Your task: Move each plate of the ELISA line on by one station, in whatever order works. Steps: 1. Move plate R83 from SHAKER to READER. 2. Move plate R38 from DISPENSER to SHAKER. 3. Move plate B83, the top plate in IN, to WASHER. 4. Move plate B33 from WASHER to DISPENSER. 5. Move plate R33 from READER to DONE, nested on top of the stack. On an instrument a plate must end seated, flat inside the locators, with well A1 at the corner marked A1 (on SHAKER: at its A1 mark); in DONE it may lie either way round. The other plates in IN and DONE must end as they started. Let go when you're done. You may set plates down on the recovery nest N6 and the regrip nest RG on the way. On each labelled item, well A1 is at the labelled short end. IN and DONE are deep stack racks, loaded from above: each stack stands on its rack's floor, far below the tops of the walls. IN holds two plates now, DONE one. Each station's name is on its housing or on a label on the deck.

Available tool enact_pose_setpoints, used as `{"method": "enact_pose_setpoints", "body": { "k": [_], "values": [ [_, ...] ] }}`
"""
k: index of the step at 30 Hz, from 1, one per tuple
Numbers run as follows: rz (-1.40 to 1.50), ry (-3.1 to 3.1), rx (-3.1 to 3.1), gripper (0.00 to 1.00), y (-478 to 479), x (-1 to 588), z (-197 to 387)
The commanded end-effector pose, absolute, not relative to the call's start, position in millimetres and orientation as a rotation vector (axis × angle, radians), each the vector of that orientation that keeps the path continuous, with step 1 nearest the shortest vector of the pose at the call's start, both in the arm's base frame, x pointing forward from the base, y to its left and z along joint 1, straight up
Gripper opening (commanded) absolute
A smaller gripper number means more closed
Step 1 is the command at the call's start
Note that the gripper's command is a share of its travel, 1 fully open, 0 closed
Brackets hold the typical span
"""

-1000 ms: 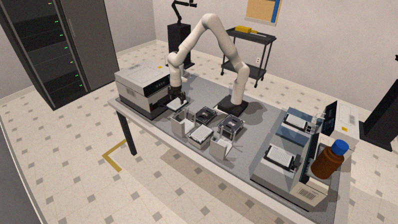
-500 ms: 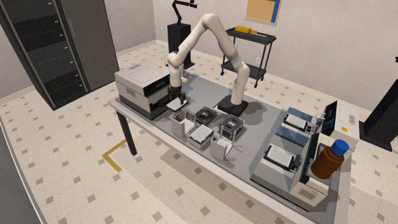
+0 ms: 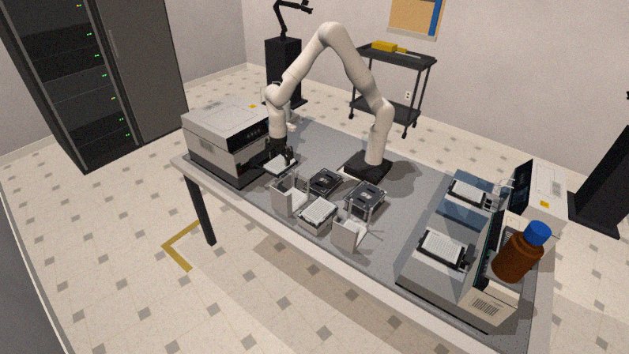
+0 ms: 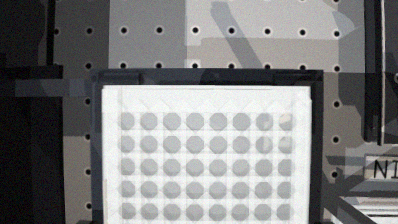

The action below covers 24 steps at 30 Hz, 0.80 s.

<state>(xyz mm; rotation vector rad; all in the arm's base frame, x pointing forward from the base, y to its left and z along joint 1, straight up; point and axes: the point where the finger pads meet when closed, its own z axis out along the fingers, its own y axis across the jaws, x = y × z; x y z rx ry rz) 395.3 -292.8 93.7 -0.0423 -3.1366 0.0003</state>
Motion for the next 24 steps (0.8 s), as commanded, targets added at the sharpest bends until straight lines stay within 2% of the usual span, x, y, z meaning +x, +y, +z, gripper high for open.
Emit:
{"method": "enact_pose_setpoints", "body": {
  "k": [1,24],
  "values": [
    [0.004,-3.136,-0.05,1.0,-292.8,395.2,91.0],
    [0.004,-3.136,-0.049,1.0,-292.6,395.1,86.4]
  ]
}}
